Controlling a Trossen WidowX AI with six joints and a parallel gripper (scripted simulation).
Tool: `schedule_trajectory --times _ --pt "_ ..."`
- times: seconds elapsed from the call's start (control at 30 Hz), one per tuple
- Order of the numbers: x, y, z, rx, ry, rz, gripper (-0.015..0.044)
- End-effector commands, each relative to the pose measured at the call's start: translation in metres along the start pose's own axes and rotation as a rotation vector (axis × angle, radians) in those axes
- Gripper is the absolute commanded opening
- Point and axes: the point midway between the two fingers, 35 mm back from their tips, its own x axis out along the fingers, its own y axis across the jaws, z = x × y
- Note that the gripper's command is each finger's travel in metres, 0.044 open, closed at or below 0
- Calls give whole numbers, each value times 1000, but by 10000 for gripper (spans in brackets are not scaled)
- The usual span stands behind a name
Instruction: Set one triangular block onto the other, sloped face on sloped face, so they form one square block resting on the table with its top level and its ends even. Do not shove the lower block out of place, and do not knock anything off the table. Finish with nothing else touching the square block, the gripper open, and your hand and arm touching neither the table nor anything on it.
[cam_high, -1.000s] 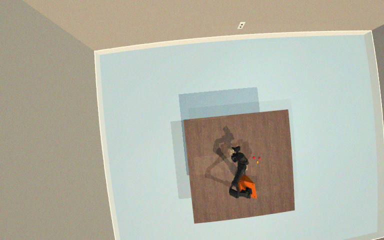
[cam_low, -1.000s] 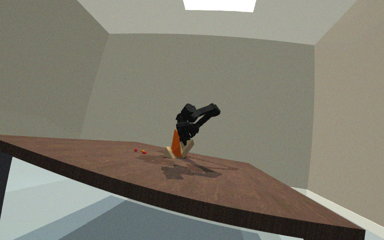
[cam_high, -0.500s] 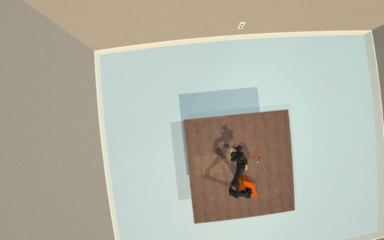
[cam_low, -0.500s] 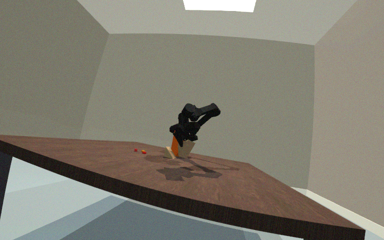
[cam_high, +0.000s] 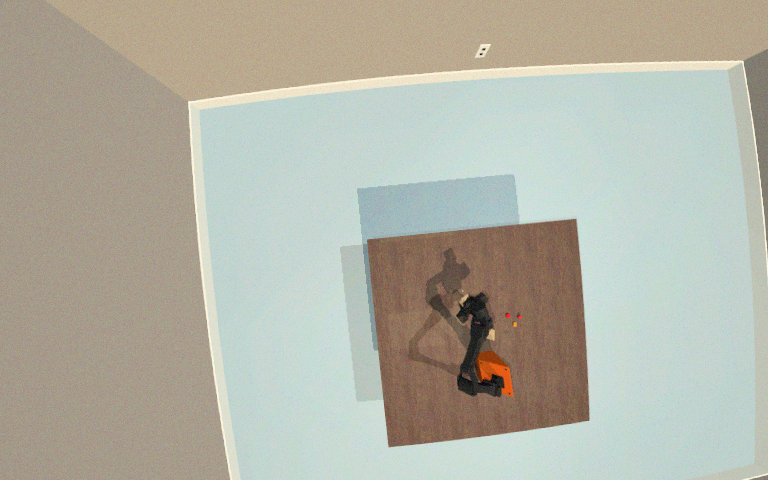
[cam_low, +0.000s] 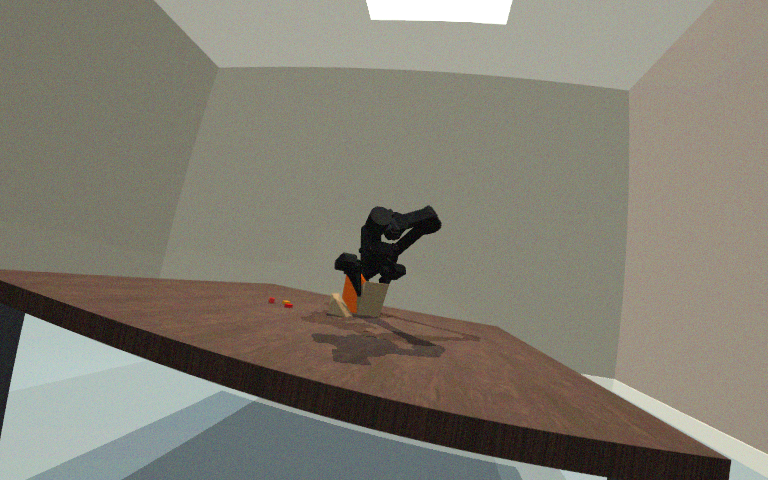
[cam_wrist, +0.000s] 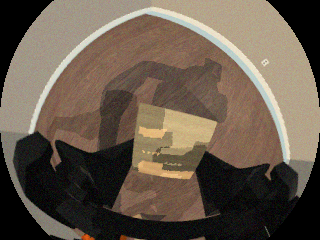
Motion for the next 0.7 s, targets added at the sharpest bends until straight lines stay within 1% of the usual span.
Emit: schedule_trajectory --times 0.0,0.67 --pt "-1 1 1 131 20 -11 0" --pt "-6 12 -2 810 118 -81 0"
